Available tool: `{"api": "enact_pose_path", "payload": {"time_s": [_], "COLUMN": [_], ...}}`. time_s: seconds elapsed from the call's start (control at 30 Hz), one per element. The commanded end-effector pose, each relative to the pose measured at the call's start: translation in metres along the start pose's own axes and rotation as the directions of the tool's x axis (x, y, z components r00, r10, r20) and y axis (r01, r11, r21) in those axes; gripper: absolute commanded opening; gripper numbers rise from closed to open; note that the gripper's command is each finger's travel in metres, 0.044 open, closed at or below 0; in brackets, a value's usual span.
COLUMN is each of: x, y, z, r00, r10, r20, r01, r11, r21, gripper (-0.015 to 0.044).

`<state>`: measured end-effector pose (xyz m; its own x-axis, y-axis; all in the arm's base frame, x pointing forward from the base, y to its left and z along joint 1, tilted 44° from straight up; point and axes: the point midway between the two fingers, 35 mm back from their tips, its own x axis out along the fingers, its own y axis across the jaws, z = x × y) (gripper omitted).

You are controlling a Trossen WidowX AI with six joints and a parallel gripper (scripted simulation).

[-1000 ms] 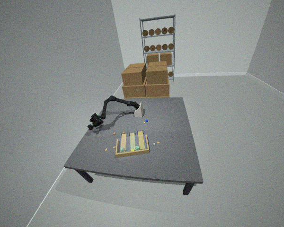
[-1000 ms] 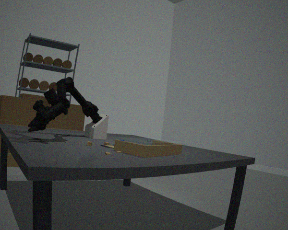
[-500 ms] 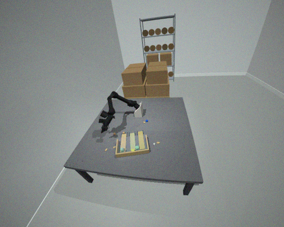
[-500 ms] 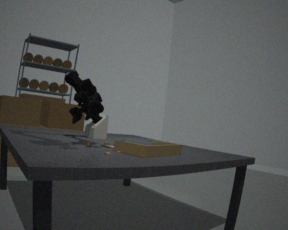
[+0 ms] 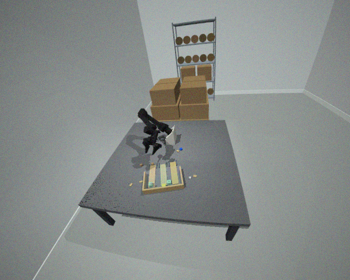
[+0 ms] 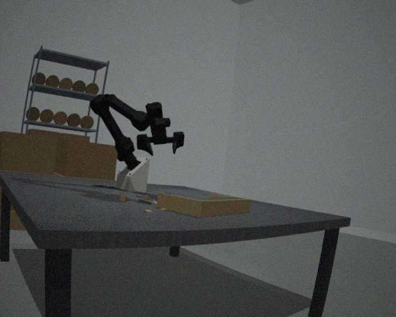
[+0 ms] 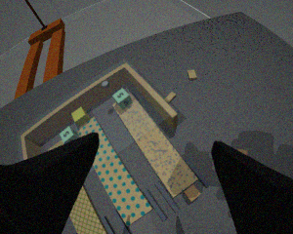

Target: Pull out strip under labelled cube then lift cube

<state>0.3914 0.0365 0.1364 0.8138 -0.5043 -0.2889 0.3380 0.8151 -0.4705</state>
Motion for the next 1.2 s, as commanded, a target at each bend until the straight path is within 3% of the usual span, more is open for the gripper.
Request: {"api": "enact_pose_path", "payload": {"time_s": [0.0,0.17,0.9,1.17], "x": [-0.049,-0.085,-0.085,-0.056], "y": [0.035,0.052,0.052,0.061], "z": [-0.04,-0.072,-0.072,-0.068], "r00": [0.991,0.973,0.973,0.965], "r10": [0.133,0.23,0.23,0.202], "r20": [-0.006,-0.011,-0.011,-0.167], "r01": [-0.131,-0.215,-0.215,-0.256], "r11": [0.965,0.892,0.892,0.866], "r21": [-0.228,-0.398,-0.398,-0.429], "gripper": [0.04,0.04,0.04,0.019]}}
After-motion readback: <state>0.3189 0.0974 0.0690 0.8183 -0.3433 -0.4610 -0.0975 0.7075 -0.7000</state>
